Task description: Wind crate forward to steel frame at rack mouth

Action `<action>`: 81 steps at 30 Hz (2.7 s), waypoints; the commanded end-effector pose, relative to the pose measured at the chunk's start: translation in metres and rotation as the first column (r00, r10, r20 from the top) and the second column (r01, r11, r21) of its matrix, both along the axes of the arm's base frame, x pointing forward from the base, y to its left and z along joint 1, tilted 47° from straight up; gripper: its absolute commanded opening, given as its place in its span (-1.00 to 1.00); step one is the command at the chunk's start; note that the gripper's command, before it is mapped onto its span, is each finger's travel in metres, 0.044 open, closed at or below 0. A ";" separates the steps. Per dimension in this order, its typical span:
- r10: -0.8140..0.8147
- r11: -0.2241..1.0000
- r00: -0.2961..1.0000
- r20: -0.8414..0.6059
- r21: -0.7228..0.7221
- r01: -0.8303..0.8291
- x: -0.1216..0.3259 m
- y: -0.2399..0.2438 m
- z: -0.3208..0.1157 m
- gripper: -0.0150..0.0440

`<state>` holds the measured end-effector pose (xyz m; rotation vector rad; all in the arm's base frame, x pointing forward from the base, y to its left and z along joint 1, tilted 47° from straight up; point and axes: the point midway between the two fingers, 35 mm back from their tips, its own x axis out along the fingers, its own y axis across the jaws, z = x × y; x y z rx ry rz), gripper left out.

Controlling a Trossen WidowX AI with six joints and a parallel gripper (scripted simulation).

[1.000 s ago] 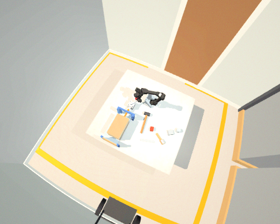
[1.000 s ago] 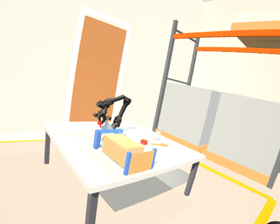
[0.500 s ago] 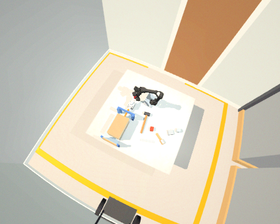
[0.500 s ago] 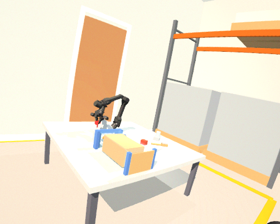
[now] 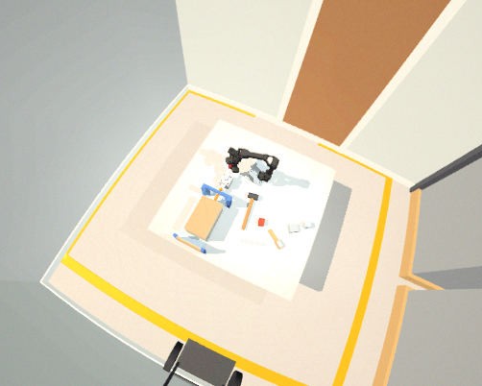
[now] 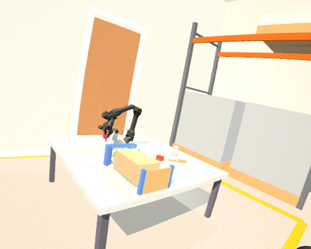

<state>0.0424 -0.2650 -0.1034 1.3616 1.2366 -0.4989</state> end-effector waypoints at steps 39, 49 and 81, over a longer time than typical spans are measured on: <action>0.012 1.000 1.000 -0.002 -0.028 -0.012 0.033 -0.061 -0.054 -0.49; 0.012 1.000 1.000 -0.001 -0.028 -0.012 0.046 -0.069 -0.059 -0.49; 0.012 1.000 1.000 0.002 -0.029 -0.012 0.095 -0.086 -0.065 -0.49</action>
